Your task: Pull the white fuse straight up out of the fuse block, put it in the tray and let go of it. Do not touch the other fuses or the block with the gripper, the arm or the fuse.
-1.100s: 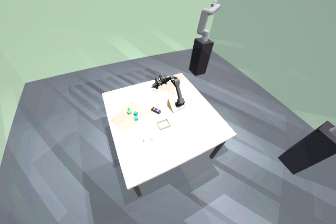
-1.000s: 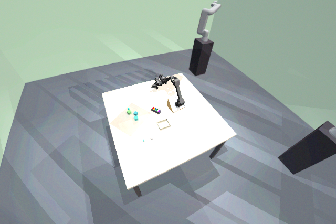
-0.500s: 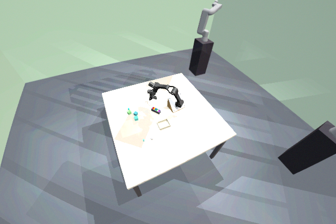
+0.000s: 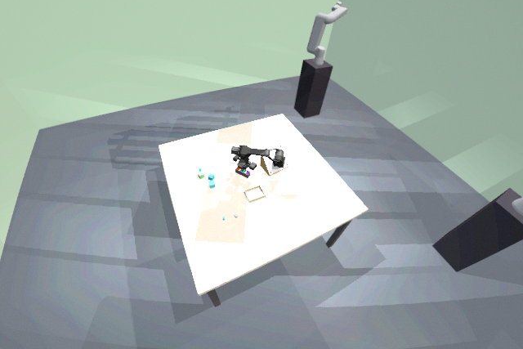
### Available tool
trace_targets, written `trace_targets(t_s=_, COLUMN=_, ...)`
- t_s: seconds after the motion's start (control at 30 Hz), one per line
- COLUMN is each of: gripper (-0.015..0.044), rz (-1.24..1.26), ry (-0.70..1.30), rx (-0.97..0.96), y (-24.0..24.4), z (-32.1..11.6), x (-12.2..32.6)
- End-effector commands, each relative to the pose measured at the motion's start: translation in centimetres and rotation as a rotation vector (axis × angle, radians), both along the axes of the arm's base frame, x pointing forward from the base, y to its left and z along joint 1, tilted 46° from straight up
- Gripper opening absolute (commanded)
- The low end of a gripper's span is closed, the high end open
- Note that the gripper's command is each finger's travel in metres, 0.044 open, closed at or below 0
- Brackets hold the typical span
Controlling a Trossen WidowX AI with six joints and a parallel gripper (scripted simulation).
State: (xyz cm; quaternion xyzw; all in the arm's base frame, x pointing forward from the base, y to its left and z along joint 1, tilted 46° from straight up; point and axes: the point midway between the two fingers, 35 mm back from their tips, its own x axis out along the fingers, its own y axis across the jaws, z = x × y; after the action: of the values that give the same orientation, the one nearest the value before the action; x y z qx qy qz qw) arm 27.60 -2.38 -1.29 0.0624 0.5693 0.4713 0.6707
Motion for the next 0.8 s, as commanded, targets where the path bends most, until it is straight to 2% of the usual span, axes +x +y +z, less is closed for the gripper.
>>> trace_targets(t_s=0.0, gripper=0.006, rz=0.023, ry=-0.001, rx=-0.006, y=0.0, z=0.1, x=-0.7)
trace_targets(t_s=0.77, gripper=0.006, rz=0.023, ry=-0.001, rx=-0.005, y=1.5, z=-1.4, x=-0.9)
